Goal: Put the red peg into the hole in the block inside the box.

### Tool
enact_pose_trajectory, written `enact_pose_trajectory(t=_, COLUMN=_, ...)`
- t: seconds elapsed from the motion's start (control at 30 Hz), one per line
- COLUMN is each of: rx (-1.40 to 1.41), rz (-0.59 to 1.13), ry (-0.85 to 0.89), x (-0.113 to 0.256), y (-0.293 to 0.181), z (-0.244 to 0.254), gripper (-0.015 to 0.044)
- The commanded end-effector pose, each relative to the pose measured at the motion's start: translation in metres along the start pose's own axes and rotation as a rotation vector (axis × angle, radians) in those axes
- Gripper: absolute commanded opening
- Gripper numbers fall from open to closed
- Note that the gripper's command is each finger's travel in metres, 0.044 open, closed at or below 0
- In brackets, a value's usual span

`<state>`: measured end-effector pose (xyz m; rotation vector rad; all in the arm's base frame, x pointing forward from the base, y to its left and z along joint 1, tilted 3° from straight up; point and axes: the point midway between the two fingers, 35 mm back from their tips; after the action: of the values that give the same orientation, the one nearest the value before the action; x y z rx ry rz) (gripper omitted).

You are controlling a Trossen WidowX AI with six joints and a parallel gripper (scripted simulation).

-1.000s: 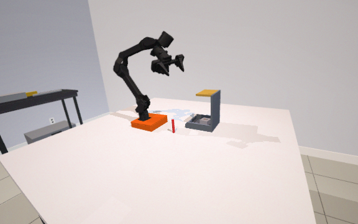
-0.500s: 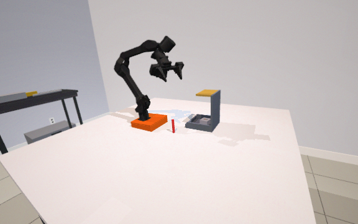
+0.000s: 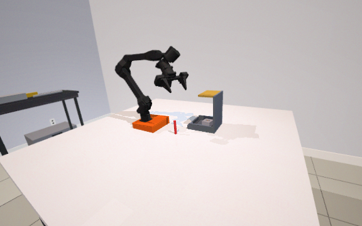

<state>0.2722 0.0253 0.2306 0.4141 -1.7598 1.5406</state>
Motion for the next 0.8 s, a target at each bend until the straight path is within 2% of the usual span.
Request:
enact_pose_trajectory(t=0.0, rx=0.006, rz=-0.004, ry=-0.002, x=-0.012, y=0.011, z=0.0, gripper=0.044)
enact_pose_trajectory(t=0.77, rx=-0.001, rz=-0.001, ry=-0.005, x=-0.065, y=0.07, z=0.004, gripper=0.044)
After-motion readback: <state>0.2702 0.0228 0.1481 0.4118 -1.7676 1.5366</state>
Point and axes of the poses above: the point midway between the two fingers, 35 mm back from their tips, its own x axis back along the fingers, its own z axis across the jaws, y = z × x, and after that the axes turned 2 degrees about -x, right-handed
